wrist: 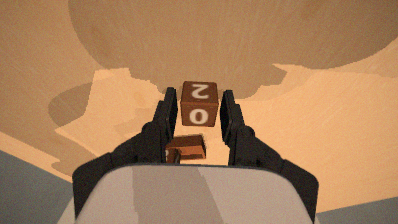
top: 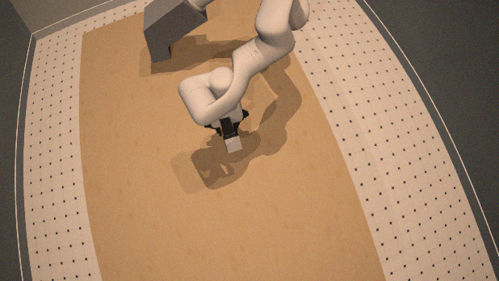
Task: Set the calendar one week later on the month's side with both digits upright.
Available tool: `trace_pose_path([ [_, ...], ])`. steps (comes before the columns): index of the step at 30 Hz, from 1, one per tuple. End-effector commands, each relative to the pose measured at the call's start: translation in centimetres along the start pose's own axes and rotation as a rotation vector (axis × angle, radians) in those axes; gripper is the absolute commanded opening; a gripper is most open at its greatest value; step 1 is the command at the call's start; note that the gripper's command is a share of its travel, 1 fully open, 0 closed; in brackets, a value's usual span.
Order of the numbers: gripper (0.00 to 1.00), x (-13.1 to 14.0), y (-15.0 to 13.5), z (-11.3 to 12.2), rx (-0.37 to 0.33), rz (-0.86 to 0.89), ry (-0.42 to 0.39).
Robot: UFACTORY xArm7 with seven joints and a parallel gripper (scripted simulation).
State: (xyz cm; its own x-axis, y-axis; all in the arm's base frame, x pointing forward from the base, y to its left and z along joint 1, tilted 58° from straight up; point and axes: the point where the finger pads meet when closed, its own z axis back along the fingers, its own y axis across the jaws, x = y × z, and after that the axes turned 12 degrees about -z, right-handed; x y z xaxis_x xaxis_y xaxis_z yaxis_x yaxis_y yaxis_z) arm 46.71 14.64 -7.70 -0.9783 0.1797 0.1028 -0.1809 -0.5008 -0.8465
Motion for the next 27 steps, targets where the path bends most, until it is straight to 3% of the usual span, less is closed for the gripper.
trace_pose_path([
  [1, 0.49, -0.1, 0.1, 0.2, 0.002, 0.0, 0.003],
  [8, 0.49, -0.1, 0.1, 1.0, 0.002, 0.0, 0.003],
  [27, 0.49, -0.1, 0.1, 8.7, 0.002, 0.0, 0.003],
])
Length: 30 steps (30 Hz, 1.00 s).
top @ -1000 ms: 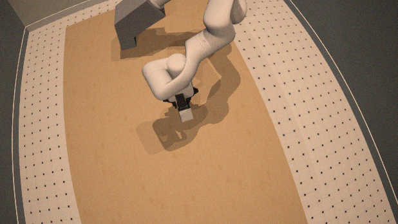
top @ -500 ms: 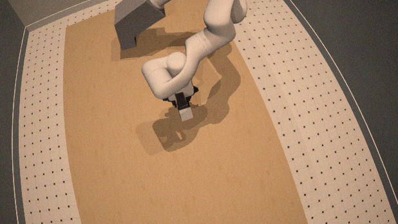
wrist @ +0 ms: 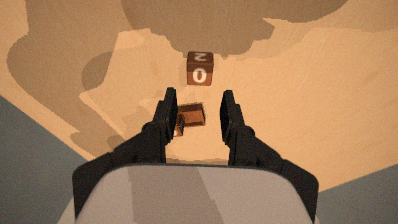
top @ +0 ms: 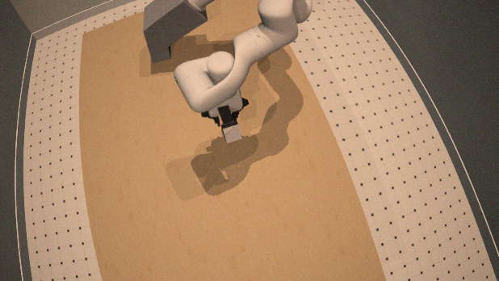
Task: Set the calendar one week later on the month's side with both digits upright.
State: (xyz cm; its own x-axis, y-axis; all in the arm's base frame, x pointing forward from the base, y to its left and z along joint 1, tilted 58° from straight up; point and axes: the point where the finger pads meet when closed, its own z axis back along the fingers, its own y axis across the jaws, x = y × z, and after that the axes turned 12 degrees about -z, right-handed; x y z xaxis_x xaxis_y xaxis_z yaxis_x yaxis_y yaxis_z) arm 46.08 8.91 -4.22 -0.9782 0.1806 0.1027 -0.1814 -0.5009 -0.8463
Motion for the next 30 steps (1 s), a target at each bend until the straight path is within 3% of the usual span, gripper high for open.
trace_pose_path([
  [1, 0.49, -0.04, 0.02, 2.14, 0.001, 0.001, 0.002],
  [8, 0.49, -0.04, 0.02, 2.44, 0.001, 0.001, 0.002],
  [9, 1.0, -0.04, 0.02, 2.44, 0.001, 0.001, 0.002],
  [30, 1.0, -0.05, 0.0, 2.45, 0.001, -0.003, 0.002],
])
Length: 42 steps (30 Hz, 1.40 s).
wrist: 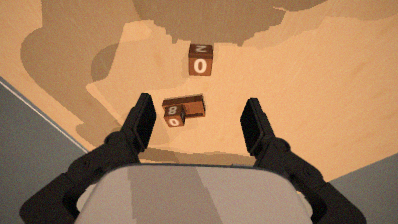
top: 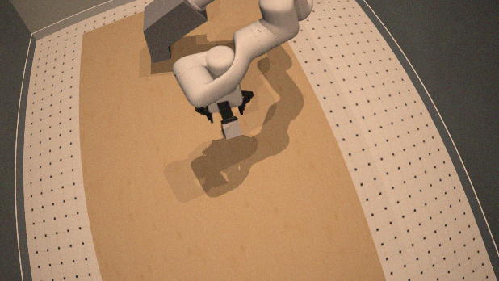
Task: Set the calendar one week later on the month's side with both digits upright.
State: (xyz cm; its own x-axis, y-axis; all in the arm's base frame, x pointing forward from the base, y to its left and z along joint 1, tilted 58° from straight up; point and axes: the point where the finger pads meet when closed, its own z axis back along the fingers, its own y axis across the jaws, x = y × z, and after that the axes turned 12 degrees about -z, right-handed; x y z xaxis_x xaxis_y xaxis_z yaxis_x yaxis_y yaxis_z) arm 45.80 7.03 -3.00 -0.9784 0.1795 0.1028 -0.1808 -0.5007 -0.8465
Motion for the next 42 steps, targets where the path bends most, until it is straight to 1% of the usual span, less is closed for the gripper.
trace_pose_path([
  [1, 1.0, -0.1, 0.0, 0.2, 0.002, -0.01, 0.003],
  [4, 1.0, -0.4, -0.4, 0.3, 0.002, -0.066, 0.004],
  [8, 1.0, -0.9, -1.6, 0.4, 0.003, -0.218, 0.005],
  [12, 1.0, -1.0, -1.8, 0.4, 0.003, -0.238, 0.005],
  [14, 1.0, -1.4, -2.7, 0.5, 0.003, -0.351, 0.006],
  [18, 1.0, -1.6, -3.2, 0.5, 0.003, -0.423, 0.006],
  [20, 1.0, -1.8, -3.8, 0.6, 0.003, -0.49, 0.006],
  [21, 1.0, -1.8, -3.8, 0.6, 0.003, -0.49, 0.006],
  [22, 1.0, -2.0, -4.2, 0.6, 0.003, -0.539, 0.006],
  [25, 1.0, -2.2, -4.8, 0.7, 0.002, -0.613, 0.006],
  [28, 1.0, -2.3, -4.9, 0.7, 0.002, -0.625, 0.006],
  [30, 1.0, -2.6, -5.8, 0.7, 0.002, -0.731, 0.006],
  [32, 1.0, -2.6, -6.0, 0.8, 0.002, -0.752, 0.006],
  [33, 1.0, -2.7, -6.4, 0.8, 0.001, -0.798, 0.006],
  [42, 1.0, -3.2, -8.2, 0.9, 0.0, -1.006, 0.005],
])
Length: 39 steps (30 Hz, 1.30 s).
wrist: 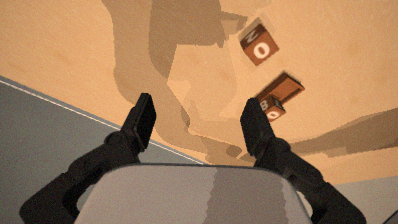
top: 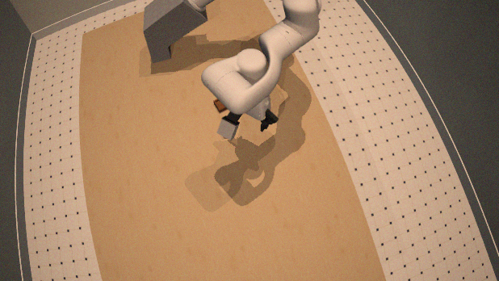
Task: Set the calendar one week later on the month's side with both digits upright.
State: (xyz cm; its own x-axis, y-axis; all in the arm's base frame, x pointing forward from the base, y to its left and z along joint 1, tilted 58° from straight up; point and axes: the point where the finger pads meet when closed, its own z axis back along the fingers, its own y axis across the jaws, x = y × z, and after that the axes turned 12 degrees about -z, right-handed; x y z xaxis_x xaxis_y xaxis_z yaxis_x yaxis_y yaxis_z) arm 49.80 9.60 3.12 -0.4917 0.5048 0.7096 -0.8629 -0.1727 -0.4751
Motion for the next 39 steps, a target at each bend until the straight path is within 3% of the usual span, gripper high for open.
trace_pose_path([
  [1, 1.0, 0.6, -1.1, 0.3, 0.014, -0.154, -0.002],
  [11, 1.0, 0.7, -1.3, 0.1, 0.014, -0.177, -0.003],
  [28, 1.0, 0.7, -1.3, -5.3, 0.014, -0.177, -0.003],
  [39, 1.0, 0.7, -1.3, -5.9, 0.014, -0.177, -0.003],
])
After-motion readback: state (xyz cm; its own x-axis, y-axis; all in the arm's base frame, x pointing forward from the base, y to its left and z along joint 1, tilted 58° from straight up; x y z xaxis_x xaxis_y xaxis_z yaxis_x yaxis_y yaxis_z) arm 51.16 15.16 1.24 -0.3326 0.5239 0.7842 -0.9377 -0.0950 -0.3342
